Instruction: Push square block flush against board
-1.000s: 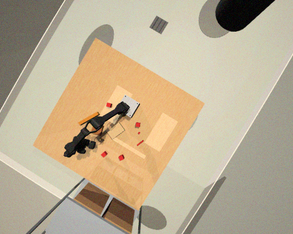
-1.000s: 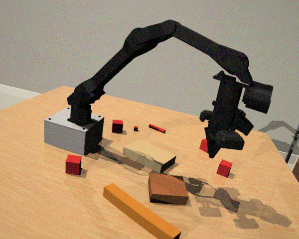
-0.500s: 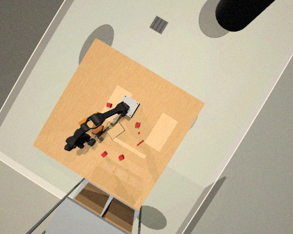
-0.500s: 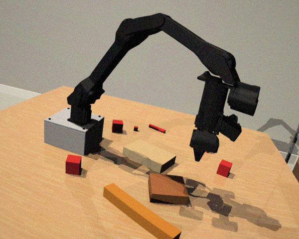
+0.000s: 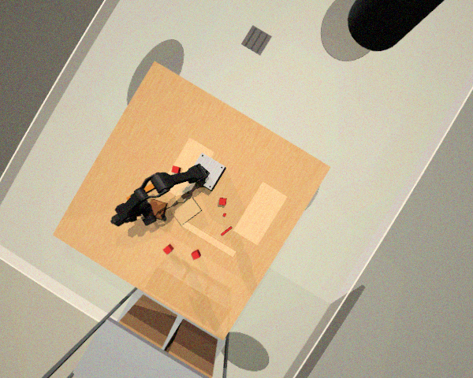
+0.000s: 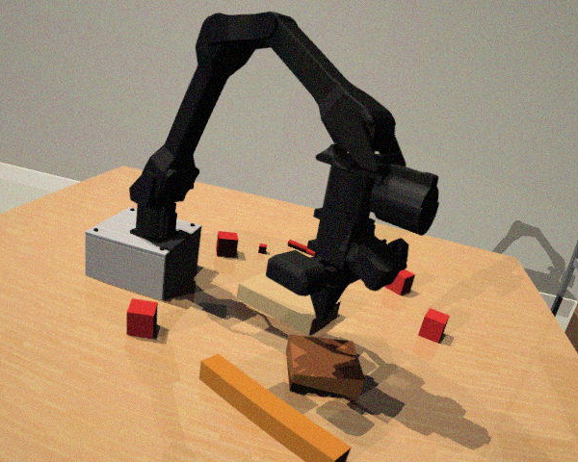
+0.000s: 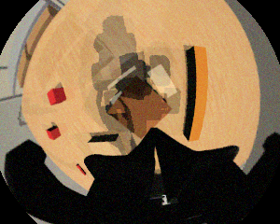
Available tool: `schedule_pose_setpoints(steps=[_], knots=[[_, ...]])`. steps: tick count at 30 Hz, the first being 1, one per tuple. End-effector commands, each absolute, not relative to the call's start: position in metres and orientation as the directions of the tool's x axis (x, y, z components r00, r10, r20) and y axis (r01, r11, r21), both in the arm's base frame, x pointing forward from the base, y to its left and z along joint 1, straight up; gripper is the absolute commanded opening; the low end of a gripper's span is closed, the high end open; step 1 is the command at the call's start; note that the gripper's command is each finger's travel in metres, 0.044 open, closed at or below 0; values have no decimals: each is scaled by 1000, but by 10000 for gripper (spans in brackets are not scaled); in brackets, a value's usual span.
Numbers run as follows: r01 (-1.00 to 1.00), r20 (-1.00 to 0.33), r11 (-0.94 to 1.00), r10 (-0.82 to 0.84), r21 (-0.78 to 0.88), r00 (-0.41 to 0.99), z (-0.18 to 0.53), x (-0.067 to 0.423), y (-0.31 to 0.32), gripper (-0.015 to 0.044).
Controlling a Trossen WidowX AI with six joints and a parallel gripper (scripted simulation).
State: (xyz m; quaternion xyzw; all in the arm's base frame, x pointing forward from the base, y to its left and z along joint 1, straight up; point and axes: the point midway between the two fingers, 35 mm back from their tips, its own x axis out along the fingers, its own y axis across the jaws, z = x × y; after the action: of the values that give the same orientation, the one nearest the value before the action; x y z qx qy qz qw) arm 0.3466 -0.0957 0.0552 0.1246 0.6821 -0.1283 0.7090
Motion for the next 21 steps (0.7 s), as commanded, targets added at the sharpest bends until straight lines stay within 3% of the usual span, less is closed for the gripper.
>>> schedule_pose_setpoints(steps=[1,12,21], knots=[[497,-1000,868,-8,7,29,43,320,-101,0],[777,-1000,630,-8,13,24,17,258,-106,0],[790,-1000,612,-8,13,23,13,254,-106,0]])
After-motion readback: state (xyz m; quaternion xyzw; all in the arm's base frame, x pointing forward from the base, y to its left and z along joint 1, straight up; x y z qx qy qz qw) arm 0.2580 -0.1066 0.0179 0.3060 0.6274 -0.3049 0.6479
